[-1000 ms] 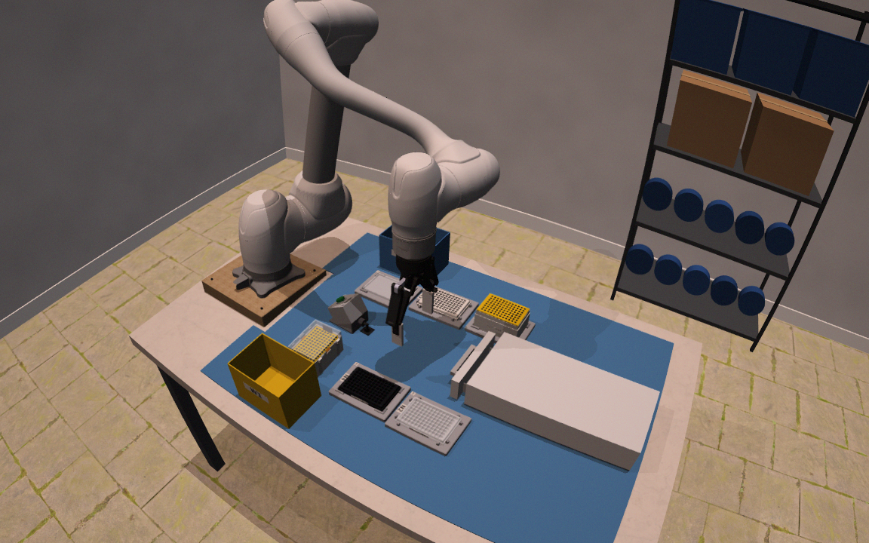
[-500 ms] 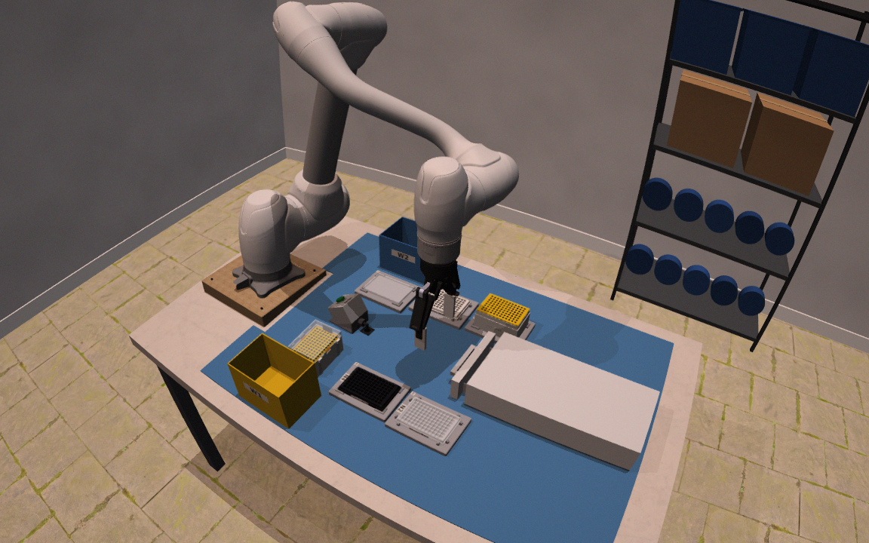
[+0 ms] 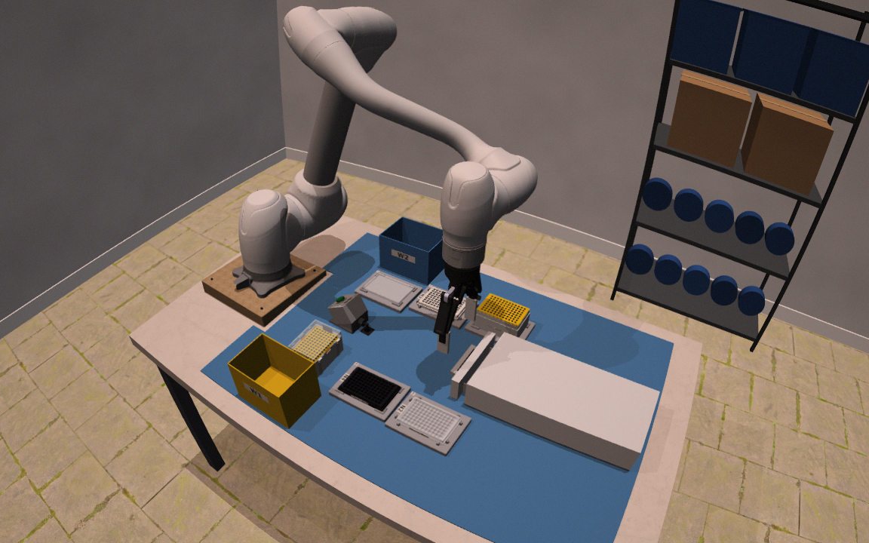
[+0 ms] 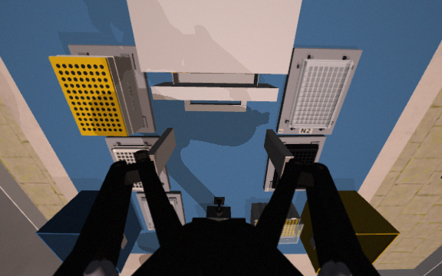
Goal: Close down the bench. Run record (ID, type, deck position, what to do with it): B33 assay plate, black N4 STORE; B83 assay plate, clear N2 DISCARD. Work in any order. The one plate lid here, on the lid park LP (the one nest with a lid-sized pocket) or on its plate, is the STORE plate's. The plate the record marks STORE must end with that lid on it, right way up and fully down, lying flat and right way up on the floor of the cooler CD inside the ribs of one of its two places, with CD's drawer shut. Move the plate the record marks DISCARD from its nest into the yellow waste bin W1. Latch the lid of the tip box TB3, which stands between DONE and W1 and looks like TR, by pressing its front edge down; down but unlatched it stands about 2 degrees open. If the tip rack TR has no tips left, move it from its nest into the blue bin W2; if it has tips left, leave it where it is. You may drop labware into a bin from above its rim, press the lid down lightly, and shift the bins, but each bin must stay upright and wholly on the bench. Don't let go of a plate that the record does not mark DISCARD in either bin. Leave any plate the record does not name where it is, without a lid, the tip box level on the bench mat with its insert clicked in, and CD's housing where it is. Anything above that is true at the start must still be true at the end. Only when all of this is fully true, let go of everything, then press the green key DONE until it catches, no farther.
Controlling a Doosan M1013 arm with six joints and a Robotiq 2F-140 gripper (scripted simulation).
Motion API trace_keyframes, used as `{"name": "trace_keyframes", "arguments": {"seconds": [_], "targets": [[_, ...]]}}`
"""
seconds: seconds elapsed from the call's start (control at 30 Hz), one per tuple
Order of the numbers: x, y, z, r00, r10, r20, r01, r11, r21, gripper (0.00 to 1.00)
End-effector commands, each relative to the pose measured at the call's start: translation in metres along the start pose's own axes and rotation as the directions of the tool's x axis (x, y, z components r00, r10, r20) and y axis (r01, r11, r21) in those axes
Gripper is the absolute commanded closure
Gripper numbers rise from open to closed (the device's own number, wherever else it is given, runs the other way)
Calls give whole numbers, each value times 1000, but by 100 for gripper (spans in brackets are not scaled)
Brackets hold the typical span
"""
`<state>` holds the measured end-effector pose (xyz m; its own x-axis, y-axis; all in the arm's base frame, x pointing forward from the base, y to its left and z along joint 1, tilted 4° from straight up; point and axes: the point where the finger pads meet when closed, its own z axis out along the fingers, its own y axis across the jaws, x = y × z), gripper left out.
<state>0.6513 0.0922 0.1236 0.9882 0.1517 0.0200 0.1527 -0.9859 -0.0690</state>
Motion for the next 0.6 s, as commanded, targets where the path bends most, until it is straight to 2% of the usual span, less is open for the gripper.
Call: {"name": "trace_keyframes", "arguments": {"seconds": [0.0,0.43,0.57], "targets": [[14,-6,2,1000,0,0,0,1000,0,13],[20,-9,2,1000,0,0,0,1000,0,13],[20,-9,8,1000,0,0,0,1000,0,13]]}}
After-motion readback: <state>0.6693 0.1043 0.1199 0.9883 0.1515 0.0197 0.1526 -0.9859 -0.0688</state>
